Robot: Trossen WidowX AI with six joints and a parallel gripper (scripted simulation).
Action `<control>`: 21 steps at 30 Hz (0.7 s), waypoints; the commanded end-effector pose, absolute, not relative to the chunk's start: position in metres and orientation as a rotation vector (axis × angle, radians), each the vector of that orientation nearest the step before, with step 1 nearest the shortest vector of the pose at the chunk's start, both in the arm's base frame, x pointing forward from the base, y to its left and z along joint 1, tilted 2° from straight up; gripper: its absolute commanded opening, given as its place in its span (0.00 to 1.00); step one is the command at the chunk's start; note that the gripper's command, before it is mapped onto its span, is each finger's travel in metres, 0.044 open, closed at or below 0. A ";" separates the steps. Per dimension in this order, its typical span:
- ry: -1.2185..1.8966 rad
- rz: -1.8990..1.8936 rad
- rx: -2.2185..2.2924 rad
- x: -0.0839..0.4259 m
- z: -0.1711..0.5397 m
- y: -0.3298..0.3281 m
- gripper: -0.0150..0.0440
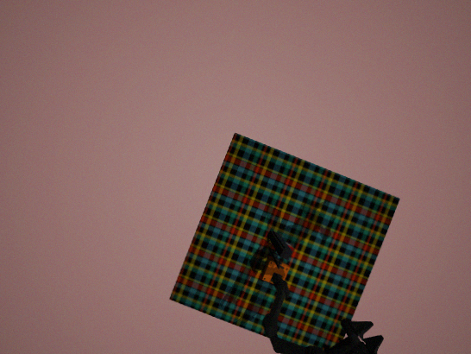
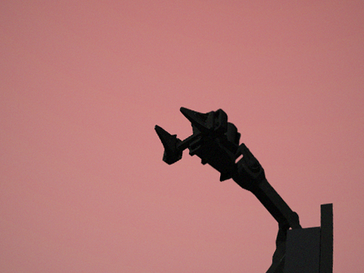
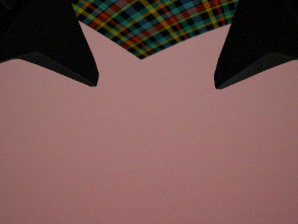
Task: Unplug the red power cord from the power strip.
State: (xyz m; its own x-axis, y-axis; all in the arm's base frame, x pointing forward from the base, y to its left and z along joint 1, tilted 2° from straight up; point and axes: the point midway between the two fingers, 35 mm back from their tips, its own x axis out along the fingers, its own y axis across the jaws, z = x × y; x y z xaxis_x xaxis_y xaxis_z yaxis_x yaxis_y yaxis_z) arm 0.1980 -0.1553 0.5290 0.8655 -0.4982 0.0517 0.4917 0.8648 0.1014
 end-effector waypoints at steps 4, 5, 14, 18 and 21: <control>-0.035 -0.502 0.183 0.210 0.511 -0.159 0.75; -0.010 -0.493 0.236 0.217 0.501 -0.160 0.71; 0.362 -0.495 0.829 0.285 0.367 -0.142 0.53; 0.561 -0.578 1.049 0.301 0.304 -0.118 0.53; 0.714 -0.680 1.177 0.303 0.258 -0.095 0.53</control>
